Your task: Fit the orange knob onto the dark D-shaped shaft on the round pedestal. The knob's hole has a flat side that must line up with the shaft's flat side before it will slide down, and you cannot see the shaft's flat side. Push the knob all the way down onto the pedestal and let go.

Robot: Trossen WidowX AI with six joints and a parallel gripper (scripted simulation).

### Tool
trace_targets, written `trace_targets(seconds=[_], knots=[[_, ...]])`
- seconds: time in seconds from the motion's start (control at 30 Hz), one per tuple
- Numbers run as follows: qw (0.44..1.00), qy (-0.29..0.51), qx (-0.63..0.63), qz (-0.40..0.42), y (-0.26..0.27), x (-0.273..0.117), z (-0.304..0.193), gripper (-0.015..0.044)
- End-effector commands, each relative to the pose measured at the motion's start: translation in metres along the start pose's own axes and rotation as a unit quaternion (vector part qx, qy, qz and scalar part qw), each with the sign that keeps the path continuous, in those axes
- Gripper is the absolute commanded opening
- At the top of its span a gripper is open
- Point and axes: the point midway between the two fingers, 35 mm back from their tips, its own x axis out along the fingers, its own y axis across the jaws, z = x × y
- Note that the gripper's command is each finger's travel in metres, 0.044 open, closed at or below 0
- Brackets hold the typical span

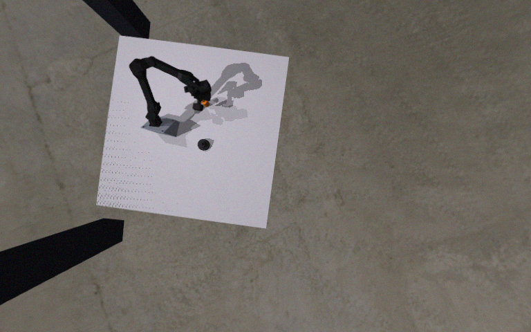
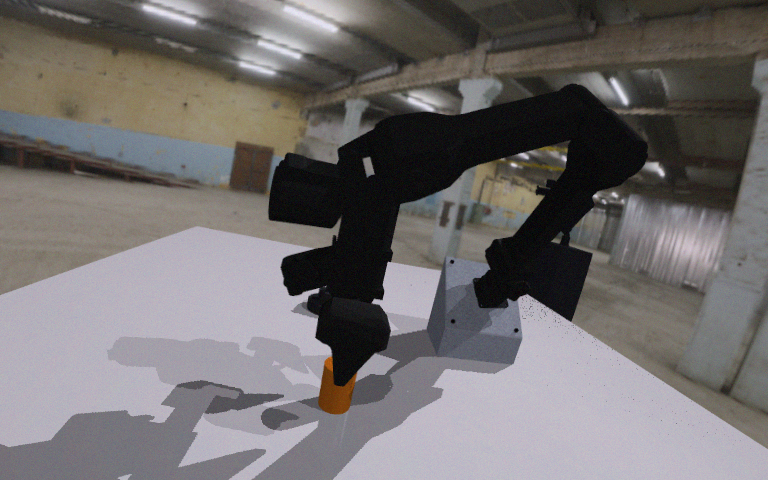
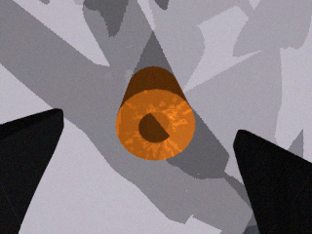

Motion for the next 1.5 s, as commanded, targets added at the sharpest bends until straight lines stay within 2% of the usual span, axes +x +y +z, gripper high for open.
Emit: trace_targets(seconds=[0.0, 1.03, 1.37, 1.47], knots=[[1.000, 0.002, 0.004, -0.003, -0.002, 0.008, 0.000, 0.0440], [1.000, 0.001, 0.005, -0.001, -0.002, 0.056, -0.002, 0.0440], [1.000, 0.001, 0.005, -0.001, -0.002, 0.056, -0.002, 0.0177], [1.000, 0.001, 0.005, -0.001, -0.002, 0.056, -0.002, 0.0157]])
